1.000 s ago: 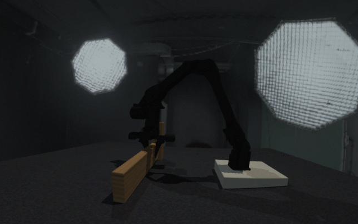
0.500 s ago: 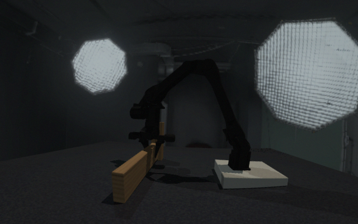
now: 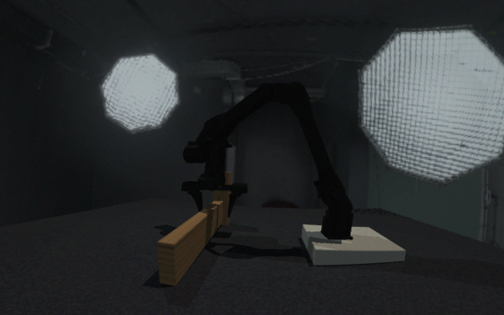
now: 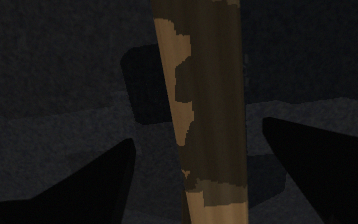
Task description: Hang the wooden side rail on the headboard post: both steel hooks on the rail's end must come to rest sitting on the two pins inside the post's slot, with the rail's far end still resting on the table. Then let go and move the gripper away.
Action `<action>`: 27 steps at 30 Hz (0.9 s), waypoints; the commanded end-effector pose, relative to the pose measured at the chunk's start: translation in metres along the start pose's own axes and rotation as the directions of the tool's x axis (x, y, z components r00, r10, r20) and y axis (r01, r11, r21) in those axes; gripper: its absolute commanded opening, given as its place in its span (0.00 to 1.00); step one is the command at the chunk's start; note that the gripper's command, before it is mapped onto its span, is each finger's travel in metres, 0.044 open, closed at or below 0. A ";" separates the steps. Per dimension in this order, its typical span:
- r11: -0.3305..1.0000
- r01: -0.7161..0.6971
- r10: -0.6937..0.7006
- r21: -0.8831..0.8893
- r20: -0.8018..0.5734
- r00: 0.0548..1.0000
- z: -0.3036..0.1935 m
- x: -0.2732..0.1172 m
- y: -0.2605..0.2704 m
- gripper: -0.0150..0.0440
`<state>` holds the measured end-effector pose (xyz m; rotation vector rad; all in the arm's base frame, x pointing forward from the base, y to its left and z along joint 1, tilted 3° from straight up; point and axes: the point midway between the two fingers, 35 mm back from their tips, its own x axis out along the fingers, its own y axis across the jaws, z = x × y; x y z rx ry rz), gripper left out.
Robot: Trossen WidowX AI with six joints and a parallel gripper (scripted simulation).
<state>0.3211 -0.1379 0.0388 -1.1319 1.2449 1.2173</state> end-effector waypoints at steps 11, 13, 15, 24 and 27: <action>1.000 0.022 -0.022 0.002 -0.010 1.000 0.026 -0.023 -0.004 1.00; 1.000 0.022 -0.022 0.002 -0.010 1.000 0.029 -0.023 -0.004 1.00; 1.000 0.022 -0.022 0.002 -0.010 1.000 0.029 -0.023 -0.004 1.00; 1.000 0.026 -0.026 -0.009 -0.013 1.000 0.026 -0.025 -0.006 1.00; 1.000 0.026 -0.026 -0.009 -0.013 1.000 0.026 -0.025 -0.006 1.00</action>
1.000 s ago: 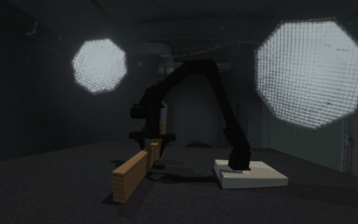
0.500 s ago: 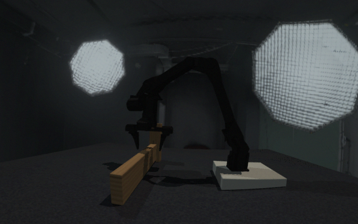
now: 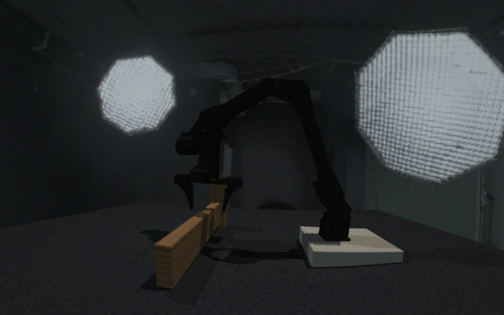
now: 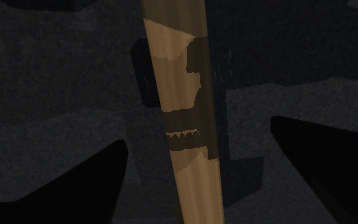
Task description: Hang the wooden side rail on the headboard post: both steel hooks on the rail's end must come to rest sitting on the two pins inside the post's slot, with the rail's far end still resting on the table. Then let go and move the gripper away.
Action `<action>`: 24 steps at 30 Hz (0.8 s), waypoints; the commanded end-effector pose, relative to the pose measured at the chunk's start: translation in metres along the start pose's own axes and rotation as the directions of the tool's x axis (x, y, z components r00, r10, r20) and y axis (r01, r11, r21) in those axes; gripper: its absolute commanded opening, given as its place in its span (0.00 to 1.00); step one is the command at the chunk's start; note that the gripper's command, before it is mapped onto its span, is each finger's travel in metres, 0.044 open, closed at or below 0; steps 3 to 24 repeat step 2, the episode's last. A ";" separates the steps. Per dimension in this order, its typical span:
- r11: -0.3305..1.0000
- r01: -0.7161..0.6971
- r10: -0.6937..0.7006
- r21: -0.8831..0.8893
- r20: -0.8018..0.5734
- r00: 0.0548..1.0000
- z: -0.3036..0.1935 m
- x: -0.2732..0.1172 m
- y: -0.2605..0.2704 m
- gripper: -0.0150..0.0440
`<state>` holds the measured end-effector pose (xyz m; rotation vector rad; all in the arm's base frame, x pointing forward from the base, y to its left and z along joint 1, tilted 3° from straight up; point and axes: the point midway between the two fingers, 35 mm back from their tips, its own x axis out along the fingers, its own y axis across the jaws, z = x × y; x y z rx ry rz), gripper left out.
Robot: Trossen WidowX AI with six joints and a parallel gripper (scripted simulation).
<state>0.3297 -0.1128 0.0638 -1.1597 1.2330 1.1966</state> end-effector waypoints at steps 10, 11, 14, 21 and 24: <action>1.000 0.000 0.000 -0.002 0.000 1.000 0.000 0.000 0.000 1.00; 1.000 0.000 0.000 -0.002 0.000 1.000 0.000 0.000 0.000 1.00; 1.000 0.000 0.000 -0.002 0.000 1.000 0.000 0.000 0.000 1.00; 1.000 0.000 0.000 -0.002 0.000 1.000 0.000 0.000 0.000 1.00; 1.000 0.000 0.000 -0.002 0.000 1.000 0.000 0.000 0.000 1.00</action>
